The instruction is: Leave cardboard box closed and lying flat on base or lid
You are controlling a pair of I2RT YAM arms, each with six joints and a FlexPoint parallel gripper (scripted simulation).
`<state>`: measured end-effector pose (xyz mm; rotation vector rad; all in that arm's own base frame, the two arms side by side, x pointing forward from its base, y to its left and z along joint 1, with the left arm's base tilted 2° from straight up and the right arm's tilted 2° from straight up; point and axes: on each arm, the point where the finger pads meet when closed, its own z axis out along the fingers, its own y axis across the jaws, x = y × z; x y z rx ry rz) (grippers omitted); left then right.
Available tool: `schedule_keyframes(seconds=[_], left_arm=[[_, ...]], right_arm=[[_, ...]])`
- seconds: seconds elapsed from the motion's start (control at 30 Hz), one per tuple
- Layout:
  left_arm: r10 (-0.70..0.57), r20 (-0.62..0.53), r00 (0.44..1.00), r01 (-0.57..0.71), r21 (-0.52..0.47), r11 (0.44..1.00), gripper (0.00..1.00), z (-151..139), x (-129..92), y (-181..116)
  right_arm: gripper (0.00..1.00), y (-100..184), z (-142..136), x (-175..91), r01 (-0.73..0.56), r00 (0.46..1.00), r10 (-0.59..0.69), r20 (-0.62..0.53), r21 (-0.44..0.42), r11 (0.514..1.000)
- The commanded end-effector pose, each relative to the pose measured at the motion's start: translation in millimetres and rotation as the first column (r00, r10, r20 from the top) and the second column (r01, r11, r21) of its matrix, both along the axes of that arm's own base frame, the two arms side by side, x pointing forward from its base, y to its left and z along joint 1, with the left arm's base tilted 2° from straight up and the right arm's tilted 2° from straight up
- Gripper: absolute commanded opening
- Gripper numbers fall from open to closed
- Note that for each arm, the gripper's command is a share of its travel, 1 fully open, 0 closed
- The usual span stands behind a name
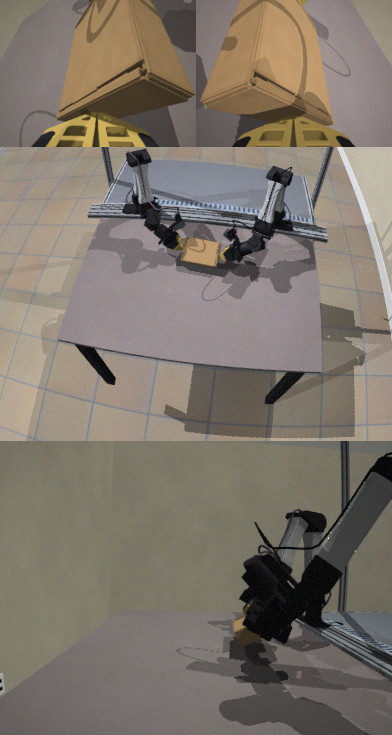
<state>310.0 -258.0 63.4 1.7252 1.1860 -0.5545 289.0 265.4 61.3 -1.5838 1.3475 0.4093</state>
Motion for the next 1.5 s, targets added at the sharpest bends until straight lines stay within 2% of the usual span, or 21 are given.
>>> schedule_keyframes(seconds=[0.0, 0.73, 0.77, 0.83, 1.47], left_arm=[[-0.049, 0.028, 0.998, 0.050, -0.032, 0.998, 0.00, 2.1, -7.7, -11.5], [-0.049, 0.025, 0.999, 0.050, -0.031, 0.998, 0.00, -4.4, -6.9, -11.9], [-0.048, 0.057, 0.997, 0.051, -0.043, 0.998, 0.00, 8.0, -5.7, -12.4], [-0.048, 0.058, 0.997, 0.051, -0.043, 0.998, 0.00, 8.0, -4.4, -12.9], [-0.049, 0.032, 0.998, 0.050, -0.034, 0.998, 0.00, -3.2, -6.5, -12.1]], right_arm=[[0.00, 9.8, 1.0, -3.5, -0.036, 0.999, 0.035, 0.022, 0.019, 0.999], [0.00, 9.5, -4.6, -4.3, -0.035, 0.999, 0.035, 0.020, 0.019, 0.999], [0.00, 10.2, -3.2, -3.0, -0.035, 0.999, 0.035, 0.024, 0.021, 0.999], [0.00, 9.7, -4.9, -4.0, -0.035, 0.999, 0.035, 0.020, 0.019, 0.999], [0.00, 10.4, -2.9, -2.8, -0.035, 0.999, 0.035, 0.026, 0.022, 0.999]])
